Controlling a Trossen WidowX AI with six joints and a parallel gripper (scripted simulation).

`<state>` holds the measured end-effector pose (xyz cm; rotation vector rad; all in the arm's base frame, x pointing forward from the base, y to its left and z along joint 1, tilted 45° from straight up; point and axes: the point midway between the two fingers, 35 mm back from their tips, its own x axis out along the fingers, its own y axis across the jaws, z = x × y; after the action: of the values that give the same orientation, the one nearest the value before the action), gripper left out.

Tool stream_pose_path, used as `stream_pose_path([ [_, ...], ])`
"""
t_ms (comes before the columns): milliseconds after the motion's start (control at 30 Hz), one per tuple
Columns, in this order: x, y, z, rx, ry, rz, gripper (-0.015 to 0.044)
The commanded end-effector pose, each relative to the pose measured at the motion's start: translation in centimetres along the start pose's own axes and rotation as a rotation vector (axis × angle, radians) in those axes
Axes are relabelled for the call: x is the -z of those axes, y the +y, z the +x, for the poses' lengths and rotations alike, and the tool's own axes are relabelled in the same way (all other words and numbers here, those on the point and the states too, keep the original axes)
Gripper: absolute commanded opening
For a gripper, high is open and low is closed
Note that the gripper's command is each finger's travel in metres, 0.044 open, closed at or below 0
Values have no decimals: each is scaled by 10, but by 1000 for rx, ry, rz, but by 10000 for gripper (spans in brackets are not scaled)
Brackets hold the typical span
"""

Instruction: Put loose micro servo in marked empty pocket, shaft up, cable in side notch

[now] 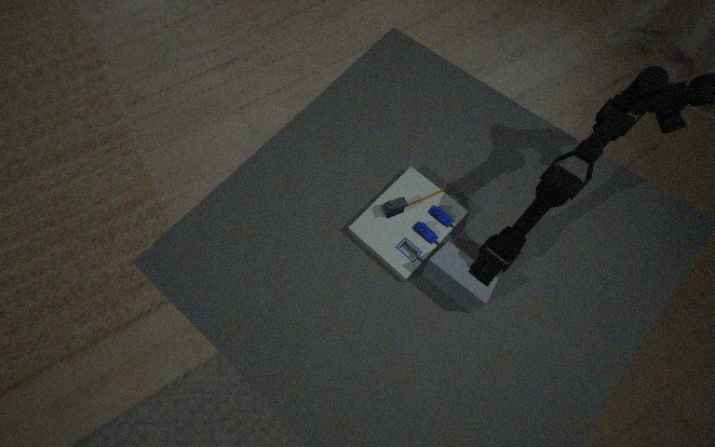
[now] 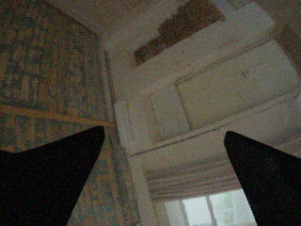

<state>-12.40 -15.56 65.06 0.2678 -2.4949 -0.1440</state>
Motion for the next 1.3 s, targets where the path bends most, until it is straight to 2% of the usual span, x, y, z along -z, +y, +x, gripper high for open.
stream_pose_path([
  [0, 2, -9, -3, 32, 12, -8, 440],
  [767, 15, -96, -39, 332, 108, -215, 440],
  [1267, 28, -161, -89, 562, 236, -416, 440],
])
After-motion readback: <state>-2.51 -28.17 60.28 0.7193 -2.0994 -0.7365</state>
